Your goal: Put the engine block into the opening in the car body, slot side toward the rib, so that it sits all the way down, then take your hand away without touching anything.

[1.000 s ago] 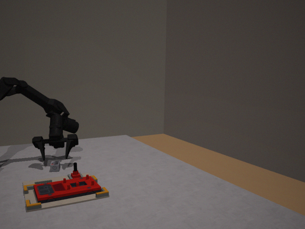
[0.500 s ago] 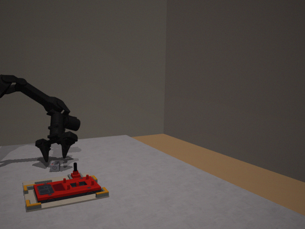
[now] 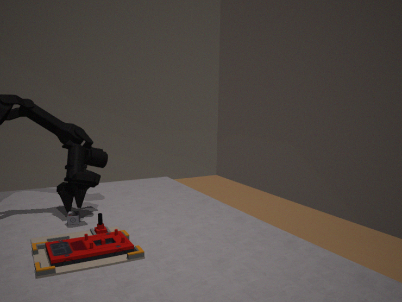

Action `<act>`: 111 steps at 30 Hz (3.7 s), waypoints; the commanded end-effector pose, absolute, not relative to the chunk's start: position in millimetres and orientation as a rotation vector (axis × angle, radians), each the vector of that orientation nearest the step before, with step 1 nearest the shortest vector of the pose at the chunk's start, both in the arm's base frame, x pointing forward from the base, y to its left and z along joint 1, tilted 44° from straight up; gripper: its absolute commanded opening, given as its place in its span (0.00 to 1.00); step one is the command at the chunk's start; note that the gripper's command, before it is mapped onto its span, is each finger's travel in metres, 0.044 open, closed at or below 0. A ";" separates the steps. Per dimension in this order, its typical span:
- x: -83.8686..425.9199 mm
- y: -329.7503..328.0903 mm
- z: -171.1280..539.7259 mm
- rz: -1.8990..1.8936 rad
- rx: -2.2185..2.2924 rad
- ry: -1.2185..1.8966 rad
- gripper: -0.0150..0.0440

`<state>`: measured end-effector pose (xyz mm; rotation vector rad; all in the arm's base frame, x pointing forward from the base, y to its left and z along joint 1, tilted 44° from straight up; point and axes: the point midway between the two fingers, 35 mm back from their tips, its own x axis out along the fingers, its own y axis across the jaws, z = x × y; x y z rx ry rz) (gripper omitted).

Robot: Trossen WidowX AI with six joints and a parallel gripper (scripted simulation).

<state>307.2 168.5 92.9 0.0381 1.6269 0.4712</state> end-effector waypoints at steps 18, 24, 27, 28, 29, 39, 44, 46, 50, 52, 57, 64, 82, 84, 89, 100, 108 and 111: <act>306.7 161.0 95.0 0.009 0.713 1.701 1.00; 306.3 158.9 95.3 -0.126 0.901 1.714 1.00; 306.1 157.8 95.6 -0.194 0.995 1.718 1.00; 306.0 157.4 95.7 -0.216 1.026 1.719 1.00; 305.9 157.0 95.8 -0.239 1.056 1.721 1.00; 304.9 153.2 97.0 -0.472 1.361 1.725 1.00; 304.3 151.1 97.9 -0.591 1.510 1.723 1.00; 304.0 150.3 98.2 -0.640 1.568 1.722 1.00; 303.3 148.6 99.0 -0.738 1.684 1.717 1.00; 303.0 147.8 99.5 -0.789 1.741 1.714 1.00; 302.0 145.6 100.6 -0.917 1.882 1.704 1.00; 301.7 144.9 101.0 -0.954 1.921 1.700 1.00; 301.8 161.7 79.7 -0.954 1.921 1.701 1.00; 301.9 164.0 77.4 -0.954 1.921 1.701 1.00; 301.9 169.6 71.8 -0.954 1.922 1.702 1.00; 301.8 172.4 69.1 -0.953 1.922 1.702 0.69; 301.8 172.4 69.1 -0.953 1.922 1.702 0.47; 301.8 172.4 69.1 -0.953 1.922 1.702 0.43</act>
